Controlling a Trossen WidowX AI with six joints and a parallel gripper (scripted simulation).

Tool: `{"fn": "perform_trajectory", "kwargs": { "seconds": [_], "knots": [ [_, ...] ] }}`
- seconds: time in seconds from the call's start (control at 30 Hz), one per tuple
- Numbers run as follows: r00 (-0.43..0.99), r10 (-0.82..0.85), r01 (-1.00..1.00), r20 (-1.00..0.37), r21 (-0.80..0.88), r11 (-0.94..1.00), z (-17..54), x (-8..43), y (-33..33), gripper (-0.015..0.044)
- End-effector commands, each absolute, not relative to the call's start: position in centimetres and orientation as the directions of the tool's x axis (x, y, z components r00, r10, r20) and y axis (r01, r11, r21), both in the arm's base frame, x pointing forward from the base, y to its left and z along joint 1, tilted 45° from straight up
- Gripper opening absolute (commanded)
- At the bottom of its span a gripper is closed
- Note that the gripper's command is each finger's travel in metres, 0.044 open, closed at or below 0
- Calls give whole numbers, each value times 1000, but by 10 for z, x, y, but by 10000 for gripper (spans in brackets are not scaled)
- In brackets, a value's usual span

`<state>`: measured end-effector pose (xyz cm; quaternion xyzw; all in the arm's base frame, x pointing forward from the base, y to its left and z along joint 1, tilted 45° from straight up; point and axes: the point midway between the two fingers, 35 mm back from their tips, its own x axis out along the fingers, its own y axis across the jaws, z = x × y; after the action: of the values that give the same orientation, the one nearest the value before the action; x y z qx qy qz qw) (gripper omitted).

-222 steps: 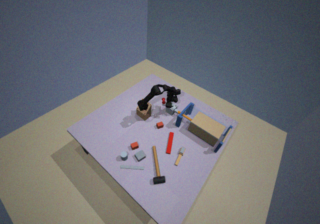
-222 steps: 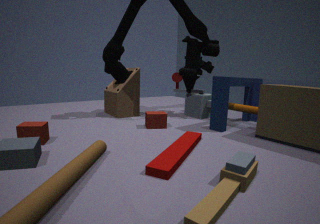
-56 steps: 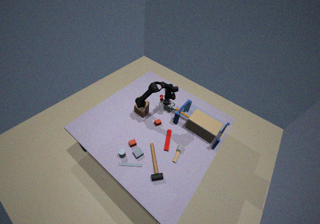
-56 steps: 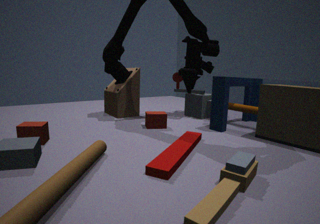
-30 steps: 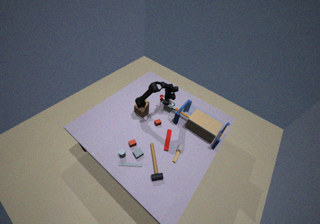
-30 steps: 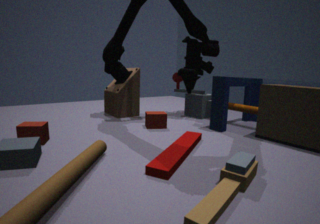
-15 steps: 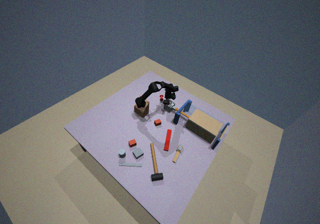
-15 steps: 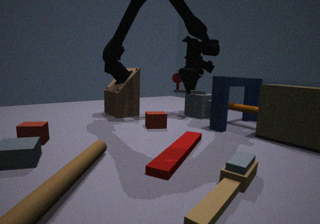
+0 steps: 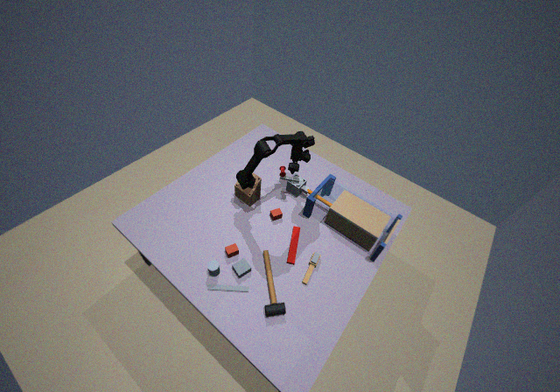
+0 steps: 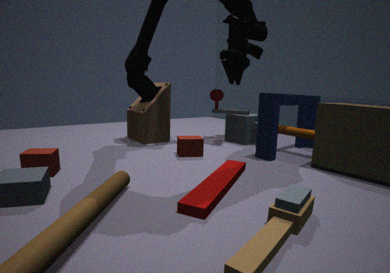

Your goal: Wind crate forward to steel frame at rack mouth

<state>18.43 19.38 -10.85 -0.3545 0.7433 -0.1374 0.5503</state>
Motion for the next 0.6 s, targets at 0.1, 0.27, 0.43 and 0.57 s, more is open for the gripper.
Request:
{"fn": "perform_trajectory", "kwargs": {
  "seconds": [0.1,0.27,0.43,0.57],
  "knots": [
    [-128,-679,-372,-723,-600,708,-82,183,215,440],
    [-112,-664,-375,-739,-588,717,-86,186,215,335],
    [-112,-664,-375,-739,-588,717,-86,186,215,204],
    [-112,-664,-375,-739,-588,717,-86,186,215,99]
  ]
}}
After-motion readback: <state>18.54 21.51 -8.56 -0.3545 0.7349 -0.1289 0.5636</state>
